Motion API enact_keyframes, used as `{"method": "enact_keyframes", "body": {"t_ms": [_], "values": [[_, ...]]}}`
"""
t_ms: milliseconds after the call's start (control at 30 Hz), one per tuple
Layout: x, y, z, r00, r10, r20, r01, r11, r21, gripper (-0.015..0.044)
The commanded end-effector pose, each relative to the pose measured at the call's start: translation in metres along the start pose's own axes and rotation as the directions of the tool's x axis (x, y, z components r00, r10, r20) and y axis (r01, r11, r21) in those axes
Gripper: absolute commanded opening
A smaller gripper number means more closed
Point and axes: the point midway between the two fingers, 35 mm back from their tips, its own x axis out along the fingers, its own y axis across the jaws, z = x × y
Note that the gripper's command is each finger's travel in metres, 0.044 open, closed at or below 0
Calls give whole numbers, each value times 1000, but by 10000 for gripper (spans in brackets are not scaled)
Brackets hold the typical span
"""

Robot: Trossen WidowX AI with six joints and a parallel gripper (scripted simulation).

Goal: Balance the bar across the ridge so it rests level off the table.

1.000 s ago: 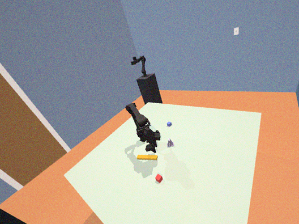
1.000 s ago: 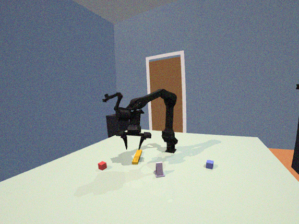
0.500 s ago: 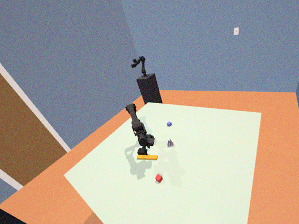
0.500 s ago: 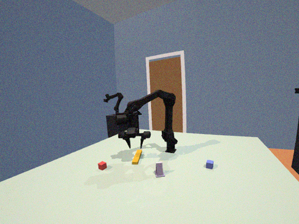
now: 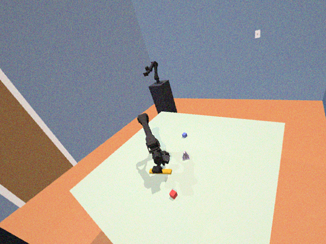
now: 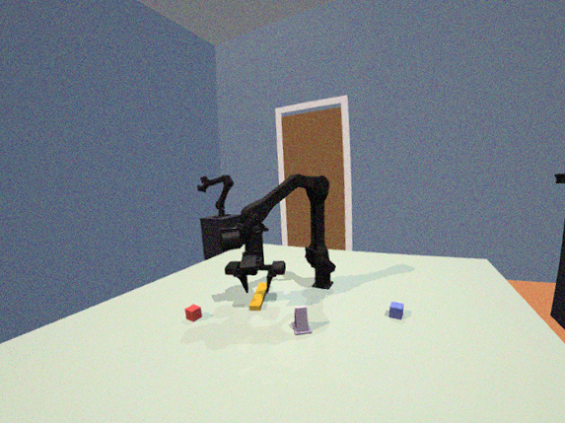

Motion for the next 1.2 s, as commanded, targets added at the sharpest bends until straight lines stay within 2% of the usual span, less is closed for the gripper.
{"method": "enact_keyframes", "body": {"t_ms": [0,433,900,1100,1167], "values": [[6,0,-1,1000,1,-7,-1,1000,-5,315],[26,1,-2,1000,1,-7,-1,1000,-5,315],[26,1,-2,1000,1,-7,-1,1000,-5,315],[26,1,-1,1000,4,-3,-4,1000,0,157],[26,1,-1,1000,4,-3,-4,1000,0,144]]}}
